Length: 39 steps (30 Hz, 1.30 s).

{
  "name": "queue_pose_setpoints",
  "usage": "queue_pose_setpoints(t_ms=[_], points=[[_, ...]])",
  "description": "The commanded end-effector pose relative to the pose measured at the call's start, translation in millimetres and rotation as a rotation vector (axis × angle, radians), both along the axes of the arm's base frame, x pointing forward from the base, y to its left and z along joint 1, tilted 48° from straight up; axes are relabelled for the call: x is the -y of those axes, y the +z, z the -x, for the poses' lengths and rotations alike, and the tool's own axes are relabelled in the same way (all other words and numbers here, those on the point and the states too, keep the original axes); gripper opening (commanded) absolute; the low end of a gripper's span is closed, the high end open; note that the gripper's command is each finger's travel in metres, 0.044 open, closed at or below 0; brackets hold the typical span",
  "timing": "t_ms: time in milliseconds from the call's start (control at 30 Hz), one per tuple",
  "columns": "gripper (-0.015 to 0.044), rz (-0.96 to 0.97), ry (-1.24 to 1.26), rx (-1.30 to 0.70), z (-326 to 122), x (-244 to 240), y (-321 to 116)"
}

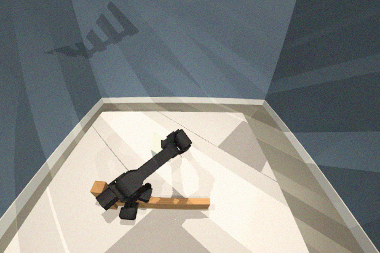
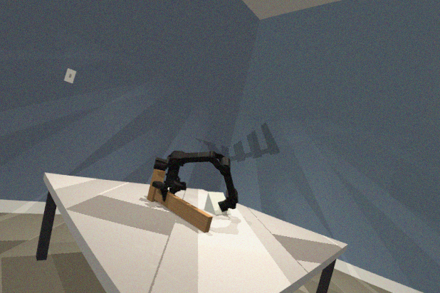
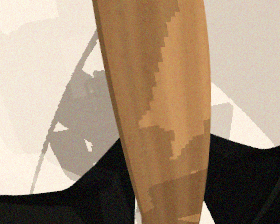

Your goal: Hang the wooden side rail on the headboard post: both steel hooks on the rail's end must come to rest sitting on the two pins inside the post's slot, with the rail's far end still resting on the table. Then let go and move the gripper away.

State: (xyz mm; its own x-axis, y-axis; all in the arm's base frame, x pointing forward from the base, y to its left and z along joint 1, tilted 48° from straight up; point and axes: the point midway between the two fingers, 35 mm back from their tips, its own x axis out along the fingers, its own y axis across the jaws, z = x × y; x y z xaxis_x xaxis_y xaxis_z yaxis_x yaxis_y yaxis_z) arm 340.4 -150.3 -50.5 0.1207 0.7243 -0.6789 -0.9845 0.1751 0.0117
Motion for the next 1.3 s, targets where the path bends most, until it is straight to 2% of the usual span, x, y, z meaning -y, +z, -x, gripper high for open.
queue_pose_setpoints(t_ms=[0, 1267], points=[[0.0, 0.011, -0.009, 0.009, -0.2, 7.7, 1.9], [0.0, 0.011, -0.009, 0.009, 0.8, 10.9, 0.1]])
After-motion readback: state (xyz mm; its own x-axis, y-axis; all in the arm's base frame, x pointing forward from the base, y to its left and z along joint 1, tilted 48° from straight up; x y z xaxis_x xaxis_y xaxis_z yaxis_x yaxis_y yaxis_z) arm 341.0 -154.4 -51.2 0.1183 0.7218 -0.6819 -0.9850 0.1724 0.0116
